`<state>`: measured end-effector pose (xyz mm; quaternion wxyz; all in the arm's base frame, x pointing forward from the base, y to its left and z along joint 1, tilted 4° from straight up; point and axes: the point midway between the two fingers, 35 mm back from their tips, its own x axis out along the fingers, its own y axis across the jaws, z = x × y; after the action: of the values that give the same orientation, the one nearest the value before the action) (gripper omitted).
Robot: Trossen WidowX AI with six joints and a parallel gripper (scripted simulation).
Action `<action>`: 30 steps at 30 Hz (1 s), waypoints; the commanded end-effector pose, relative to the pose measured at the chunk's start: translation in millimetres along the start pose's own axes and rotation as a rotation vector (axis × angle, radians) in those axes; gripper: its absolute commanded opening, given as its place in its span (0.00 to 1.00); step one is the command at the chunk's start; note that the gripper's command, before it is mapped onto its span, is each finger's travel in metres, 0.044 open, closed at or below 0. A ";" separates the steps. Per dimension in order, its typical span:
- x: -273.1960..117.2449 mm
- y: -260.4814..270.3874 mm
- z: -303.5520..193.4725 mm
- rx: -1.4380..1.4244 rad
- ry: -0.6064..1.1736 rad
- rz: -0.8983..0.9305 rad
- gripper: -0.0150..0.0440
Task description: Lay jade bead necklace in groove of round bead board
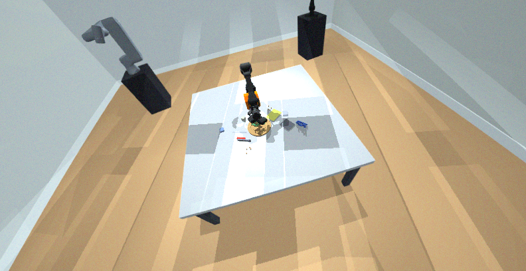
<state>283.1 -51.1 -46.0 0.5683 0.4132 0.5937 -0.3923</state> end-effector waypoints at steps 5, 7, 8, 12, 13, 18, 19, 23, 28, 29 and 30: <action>-0.1 -0.2 -0.1 0.000 0.001 -0.001 0.65; -0.1 -0.2 -0.1 0.000 0.001 -0.001 0.74; -0.1 -0.2 -0.1 0.000 0.001 -0.001 0.79; -1.2 -2.8 -0.9 -0.002 0.002 -0.011 0.97; -0.8 -1.0 -0.6 -0.001 0.002 -0.008 1.00; -1.2 -1.0 -0.6 -0.002 0.002 -0.011 1.00; -1.2 -1.0 -0.6 -0.002 0.002 -0.011 1.00; -1.2 -1.0 -0.6 -0.002 0.002 -0.011 1.00; -1.2 -1.0 -0.6 -0.002 0.002 -0.011 1.00; -1.2 -1.0 -0.6 -0.002 0.002 -0.011 1.00; -1.2 -1.0 -0.6 -0.002 0.002 -0.011 1.00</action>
<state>282.4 -50.3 -44.6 0.5661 0.4117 0.5965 -0.3927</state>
